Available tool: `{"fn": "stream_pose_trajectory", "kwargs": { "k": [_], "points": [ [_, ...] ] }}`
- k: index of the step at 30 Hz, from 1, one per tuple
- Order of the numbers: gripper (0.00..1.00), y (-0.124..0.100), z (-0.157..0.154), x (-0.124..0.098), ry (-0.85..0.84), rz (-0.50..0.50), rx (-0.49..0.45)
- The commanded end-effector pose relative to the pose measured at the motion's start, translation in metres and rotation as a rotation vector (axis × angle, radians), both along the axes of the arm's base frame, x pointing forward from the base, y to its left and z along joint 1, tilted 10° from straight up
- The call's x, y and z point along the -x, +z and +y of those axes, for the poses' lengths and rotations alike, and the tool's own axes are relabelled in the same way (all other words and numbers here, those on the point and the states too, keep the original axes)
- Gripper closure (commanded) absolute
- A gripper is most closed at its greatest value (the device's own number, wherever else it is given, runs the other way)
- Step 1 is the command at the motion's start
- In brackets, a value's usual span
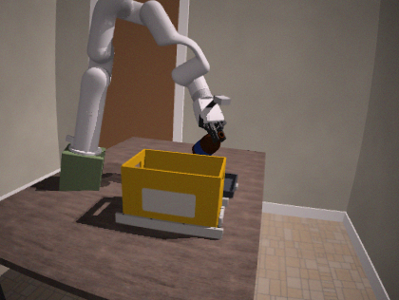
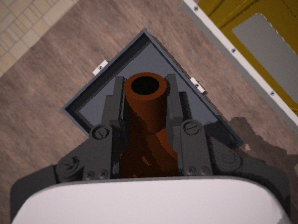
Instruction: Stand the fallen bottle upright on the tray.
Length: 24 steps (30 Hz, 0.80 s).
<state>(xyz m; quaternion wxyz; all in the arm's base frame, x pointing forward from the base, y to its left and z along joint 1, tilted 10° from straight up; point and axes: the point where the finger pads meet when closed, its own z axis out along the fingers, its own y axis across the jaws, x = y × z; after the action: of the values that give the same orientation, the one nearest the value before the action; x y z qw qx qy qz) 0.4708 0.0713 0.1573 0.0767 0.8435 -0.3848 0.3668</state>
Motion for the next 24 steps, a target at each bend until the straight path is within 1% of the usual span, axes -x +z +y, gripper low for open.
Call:
{"fn": "stream_pose_trajectory", "kwargs": {
  "k": [1,24],
  "points": [
    [1.00,0.0020,0.0005,-0.0012,-0.001,-0.011,0.004],
    [1.00,0.0017,0.0005,-0.0009,-0.002,-0.016,0.010]
  ]
}}
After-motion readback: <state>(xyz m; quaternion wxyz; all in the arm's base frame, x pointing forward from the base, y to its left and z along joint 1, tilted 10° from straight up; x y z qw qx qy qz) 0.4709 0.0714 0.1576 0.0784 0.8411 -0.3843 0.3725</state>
